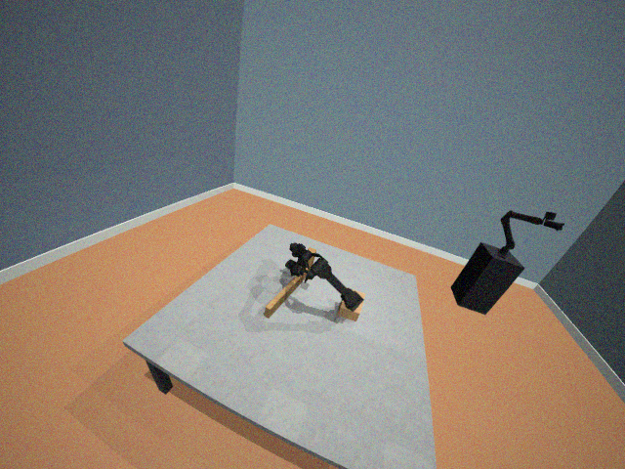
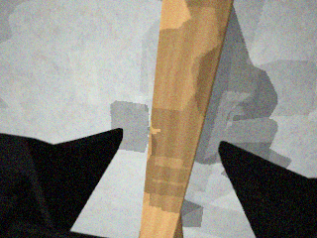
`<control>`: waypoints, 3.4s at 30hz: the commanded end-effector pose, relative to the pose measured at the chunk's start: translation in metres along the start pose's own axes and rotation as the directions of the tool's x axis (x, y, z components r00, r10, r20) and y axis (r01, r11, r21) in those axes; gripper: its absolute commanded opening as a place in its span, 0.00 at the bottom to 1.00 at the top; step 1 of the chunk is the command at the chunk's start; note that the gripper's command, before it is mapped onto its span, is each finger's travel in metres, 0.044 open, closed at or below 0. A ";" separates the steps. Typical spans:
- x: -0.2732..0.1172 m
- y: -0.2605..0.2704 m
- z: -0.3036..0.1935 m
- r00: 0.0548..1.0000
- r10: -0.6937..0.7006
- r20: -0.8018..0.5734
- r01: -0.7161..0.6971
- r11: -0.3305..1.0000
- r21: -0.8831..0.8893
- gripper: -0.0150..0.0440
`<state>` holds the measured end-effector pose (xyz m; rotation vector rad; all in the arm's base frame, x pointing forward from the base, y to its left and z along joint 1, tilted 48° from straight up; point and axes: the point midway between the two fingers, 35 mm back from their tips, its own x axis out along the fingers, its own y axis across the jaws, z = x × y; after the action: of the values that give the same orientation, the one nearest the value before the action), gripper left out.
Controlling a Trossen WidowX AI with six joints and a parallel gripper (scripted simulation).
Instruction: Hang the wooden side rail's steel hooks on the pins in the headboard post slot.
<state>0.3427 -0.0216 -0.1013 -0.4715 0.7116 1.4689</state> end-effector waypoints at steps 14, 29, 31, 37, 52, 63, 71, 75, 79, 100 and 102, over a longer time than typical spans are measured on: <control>0.011 0.002 0.001 1.000 0.000 0.008 0.000 1.000 0.008 0.60; 0.011 0.002 0.001 1.000 0.000 0.008 0.000 1.000 0.008 0.25; 0.011 0.002 0.001 1.000 0.000 0.008 0.000 1.000 0.008 0.25; 0.011 0.002 0.001 1.000 0.000 0.008 0.000 1.000 -0.023 0.25; 0.011 0.007 0.001 1.000 0.000 0.008 0.001 0.990 -0.140 0.25; 0.011 0.011 0.000 1.000 0.000 0.008 0.001 0.990 -0.140 0.25; 0.011 0.010 0.000 1.000 -0.001 0.007 0.002 0.991 -0.137 0.25; 0.011 0.010 0.000 1.000 -0.001 0.007 0.002 0.991 -0.137 0.25; 0.011 0.010 0.000 1.000 0.000 0.008 0.001 0.990 -0.140 0.25; 0.007 0.010 0.000 1.000 0.000 0.008 0.001 0.990 -0.140 0.25; 0.007 0.010 0.000 1.000 0.000 0.008 0.001 0.990 -0.140 0.25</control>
<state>0.3311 -0.0126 -0.1061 -0.5658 0.6094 1.5302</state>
